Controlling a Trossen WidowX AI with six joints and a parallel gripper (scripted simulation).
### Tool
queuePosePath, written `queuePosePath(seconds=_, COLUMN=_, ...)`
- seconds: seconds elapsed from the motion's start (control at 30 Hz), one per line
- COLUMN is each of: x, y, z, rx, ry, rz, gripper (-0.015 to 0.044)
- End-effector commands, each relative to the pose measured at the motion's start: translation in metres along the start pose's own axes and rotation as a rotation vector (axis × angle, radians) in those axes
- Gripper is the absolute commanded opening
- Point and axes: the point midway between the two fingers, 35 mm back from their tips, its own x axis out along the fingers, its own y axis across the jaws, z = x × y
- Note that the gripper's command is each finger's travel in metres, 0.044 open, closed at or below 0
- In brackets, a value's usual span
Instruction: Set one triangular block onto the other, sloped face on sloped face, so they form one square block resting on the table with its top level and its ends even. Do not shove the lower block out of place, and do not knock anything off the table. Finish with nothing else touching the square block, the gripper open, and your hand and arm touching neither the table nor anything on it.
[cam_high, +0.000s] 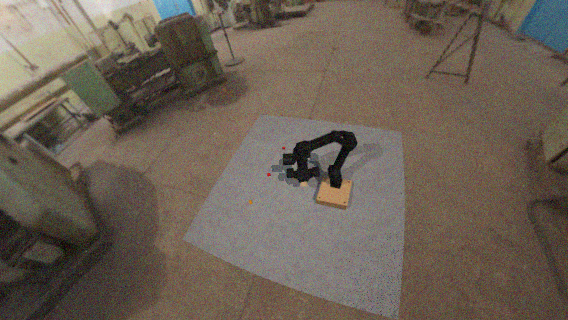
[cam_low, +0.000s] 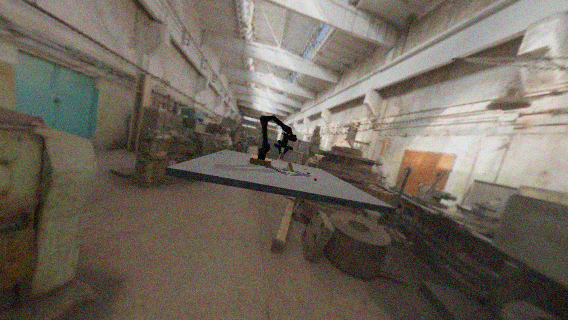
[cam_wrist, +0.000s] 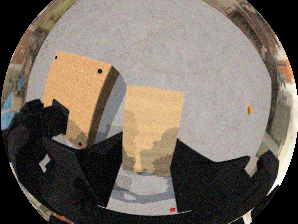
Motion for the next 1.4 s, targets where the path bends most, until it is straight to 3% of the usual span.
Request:
queuePosePath(seconds=0.0, x=-0.009, y=-0.013, z=-0.011, rx=0.005, ry=0.001, rz=-0.002, gripper=0.0)
queuePosePath(seconds=0.77, x=-0.052, y=-0.061, z=-0.094, rx=0.006, ry=0.013, rz=0.008, gripper=0.0)
queuePosePath(seconds=1.37, x=-0.078, y=-0.068, z=-0.176, rx=-0.034, ry=0.009, rz=0.022, gripper=0.0)
